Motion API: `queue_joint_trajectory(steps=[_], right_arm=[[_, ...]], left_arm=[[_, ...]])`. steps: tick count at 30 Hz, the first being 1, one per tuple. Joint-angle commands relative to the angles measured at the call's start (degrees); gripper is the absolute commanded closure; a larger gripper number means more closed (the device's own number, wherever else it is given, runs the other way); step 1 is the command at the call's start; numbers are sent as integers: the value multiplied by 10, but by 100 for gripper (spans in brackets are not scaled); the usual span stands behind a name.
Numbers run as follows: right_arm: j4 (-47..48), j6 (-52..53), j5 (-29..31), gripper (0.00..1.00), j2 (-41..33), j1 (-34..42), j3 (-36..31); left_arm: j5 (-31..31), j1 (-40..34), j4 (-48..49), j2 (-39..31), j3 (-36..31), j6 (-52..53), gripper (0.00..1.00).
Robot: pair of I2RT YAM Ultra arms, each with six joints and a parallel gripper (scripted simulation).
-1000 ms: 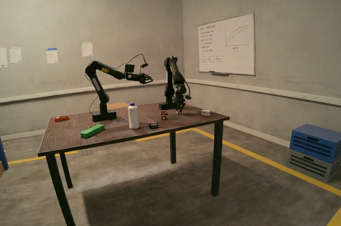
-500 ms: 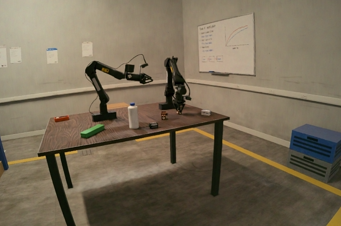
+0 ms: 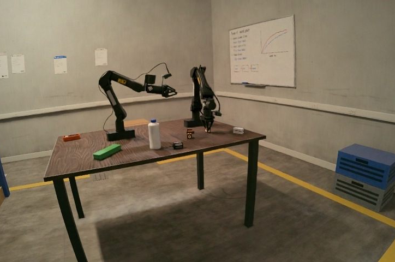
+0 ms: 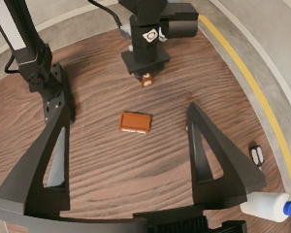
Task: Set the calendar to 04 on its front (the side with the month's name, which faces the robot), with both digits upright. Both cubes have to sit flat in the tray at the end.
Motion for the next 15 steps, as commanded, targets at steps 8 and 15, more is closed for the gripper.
queue_joint_trajectory(steps=[8, 15], right_arm=[[16, 0, 1, 0, -2, 1, 17], [16, 0, 1, 0, -2, 1, 17]], left_arm=[[-10, -8, -3, 11, 12, -7, 100], [-10, -8, -57, -28, 34, -6, 74]])
